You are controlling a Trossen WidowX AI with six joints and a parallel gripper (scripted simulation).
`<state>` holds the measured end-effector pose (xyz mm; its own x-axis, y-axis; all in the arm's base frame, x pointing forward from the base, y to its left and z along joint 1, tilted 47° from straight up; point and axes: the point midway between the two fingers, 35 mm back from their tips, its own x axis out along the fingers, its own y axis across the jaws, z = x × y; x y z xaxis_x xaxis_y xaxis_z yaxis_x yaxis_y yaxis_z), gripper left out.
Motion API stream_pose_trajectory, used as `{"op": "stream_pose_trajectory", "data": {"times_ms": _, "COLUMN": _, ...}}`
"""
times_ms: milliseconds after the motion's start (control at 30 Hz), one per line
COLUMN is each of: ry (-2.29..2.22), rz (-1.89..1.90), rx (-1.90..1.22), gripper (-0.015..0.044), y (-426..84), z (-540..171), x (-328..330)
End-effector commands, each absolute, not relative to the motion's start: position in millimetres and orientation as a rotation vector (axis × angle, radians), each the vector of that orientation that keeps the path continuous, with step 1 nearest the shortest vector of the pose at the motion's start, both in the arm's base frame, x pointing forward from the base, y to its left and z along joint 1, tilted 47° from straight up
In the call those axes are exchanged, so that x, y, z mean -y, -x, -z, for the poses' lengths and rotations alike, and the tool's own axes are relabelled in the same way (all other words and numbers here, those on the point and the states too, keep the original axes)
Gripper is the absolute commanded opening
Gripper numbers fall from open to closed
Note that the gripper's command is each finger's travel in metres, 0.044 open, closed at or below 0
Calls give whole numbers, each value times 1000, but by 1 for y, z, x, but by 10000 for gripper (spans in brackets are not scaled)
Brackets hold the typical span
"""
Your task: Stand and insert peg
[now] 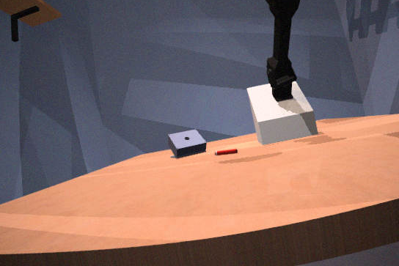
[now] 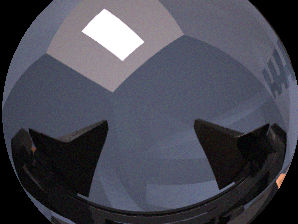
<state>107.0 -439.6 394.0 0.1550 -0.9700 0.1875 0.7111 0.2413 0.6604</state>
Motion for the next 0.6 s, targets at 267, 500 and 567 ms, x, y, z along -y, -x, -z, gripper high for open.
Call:
{"op": "stream_pose_trajectory", "data": {"times_ms": 267, "ry": -368, "rz": 1186, "rx": 285, "gripper": 440, "y": -175, "z": -345, "x": 428}}
{"op": "stream_pose_trajectory", "data": {"times_ms": 500, "ry": -266, "rz": 1091, "rx": 81, "gripper": 440, "y": -213, "z": -319, "x": 413}}
{"op": "stream_pose_trajectory", "data": {"times_ms": 567, "ry": -234, "rz": 1059, "rx": 26, "gripper": 440, "y": -224, "z": -312, "x": 407}}
